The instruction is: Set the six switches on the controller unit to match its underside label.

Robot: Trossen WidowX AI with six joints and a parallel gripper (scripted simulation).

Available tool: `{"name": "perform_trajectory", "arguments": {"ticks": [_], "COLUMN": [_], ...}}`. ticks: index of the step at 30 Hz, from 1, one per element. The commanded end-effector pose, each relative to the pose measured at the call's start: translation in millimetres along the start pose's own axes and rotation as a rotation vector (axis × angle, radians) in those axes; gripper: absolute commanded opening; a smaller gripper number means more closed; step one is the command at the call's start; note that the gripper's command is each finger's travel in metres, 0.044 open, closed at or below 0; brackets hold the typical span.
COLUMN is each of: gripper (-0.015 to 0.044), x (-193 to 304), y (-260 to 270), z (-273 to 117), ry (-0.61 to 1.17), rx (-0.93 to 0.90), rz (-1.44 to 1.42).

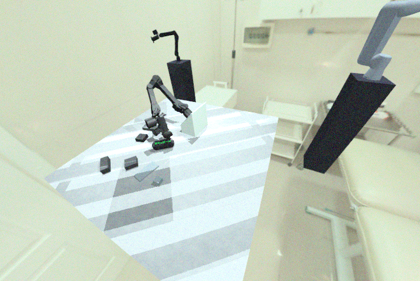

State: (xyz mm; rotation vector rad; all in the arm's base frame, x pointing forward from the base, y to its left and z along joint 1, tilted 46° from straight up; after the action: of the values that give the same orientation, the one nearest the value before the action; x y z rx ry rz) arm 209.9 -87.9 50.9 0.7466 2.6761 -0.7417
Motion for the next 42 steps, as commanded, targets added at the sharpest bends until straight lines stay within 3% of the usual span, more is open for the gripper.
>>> {"name": "perform_trajectory", "arguments": {"ticks": [1,9,16,29,42], "gripper": [0.0,0.0,0.0,0.0,0.0], "x": [0,14,13,-57,-107], "y": [-3,-42,-44,-1,72], "z": [-5,-62,-68,-72,-49], "ry": [0.001,0.003,0.011,0.208,0.506], "rx": [-0.002,-0.024,-0.019,0.075,0.091], "rz": [0.0,0.002,-0.048,-1.029,-2.015]}}
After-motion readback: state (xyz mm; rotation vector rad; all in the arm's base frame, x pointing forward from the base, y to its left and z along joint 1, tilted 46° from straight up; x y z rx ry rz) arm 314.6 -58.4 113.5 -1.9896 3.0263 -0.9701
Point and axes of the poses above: the point midway between the two fingers, 35 mm back from their tips, its own z axis out along the fingers, its own y axis across the jaws, x = y × z, the point moved 7 cm from there along -z, back along the fingers, and after that the axes turned 3 degrees about z, right-handed, at the moved point
